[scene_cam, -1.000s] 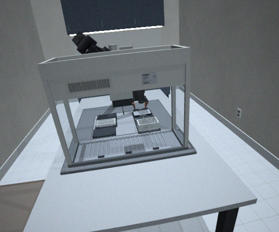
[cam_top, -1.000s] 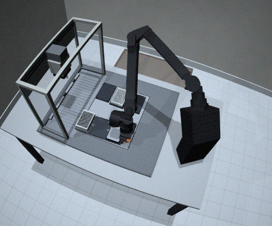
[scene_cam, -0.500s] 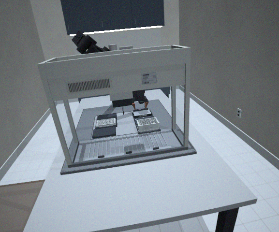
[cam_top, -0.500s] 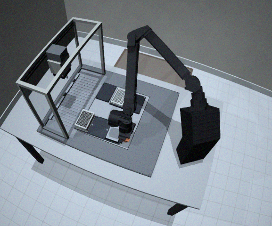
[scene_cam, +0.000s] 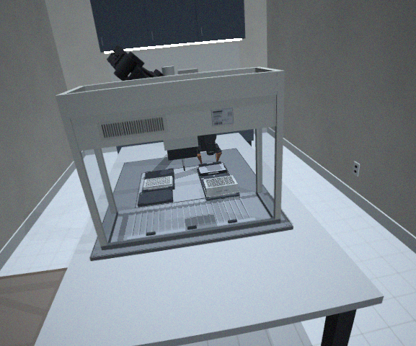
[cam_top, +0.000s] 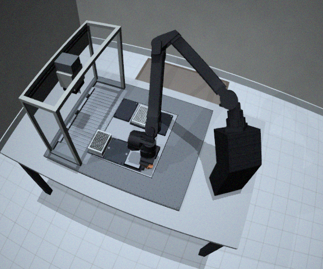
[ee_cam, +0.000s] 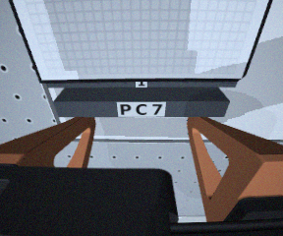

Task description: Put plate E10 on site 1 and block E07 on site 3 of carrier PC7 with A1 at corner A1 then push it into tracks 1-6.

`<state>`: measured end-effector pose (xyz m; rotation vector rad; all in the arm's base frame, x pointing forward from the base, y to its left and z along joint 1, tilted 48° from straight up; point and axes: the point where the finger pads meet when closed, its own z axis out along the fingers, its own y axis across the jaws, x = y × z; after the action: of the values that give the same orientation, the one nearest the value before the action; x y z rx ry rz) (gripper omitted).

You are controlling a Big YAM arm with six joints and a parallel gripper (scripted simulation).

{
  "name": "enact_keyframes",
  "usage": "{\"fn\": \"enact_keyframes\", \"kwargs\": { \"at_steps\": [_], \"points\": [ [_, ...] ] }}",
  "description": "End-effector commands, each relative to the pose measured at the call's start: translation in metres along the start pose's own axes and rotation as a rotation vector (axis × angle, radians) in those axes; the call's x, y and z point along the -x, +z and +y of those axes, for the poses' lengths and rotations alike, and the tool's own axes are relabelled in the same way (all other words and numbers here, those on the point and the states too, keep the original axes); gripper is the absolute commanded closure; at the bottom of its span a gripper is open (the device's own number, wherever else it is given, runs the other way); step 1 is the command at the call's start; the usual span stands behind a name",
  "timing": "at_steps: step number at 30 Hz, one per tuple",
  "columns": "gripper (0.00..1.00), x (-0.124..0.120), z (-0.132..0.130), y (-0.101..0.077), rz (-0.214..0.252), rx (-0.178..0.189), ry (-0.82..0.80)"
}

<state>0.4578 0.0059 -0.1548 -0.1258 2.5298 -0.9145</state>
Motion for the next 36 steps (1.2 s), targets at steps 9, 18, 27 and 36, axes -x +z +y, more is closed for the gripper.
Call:
{"fn": "enact_keyframes", "kwargs": {
  "at_steps": [9, 18, 27, 36],
  "points": [
    [0.20, 0.033, -0.009, -0.005, -0.040, 0.001, 0.072],
    [0.20, 0.036, -0.009, -0.005, -0.040, 0.001, 0.073],
    [0.20, 0.040, -0.009, -0.006, -0.041, 0.001, 0.077],
    [0.20, 0.044, -0.003, -0.010, -0.050, 0.006, 0.070]
  ]
}}
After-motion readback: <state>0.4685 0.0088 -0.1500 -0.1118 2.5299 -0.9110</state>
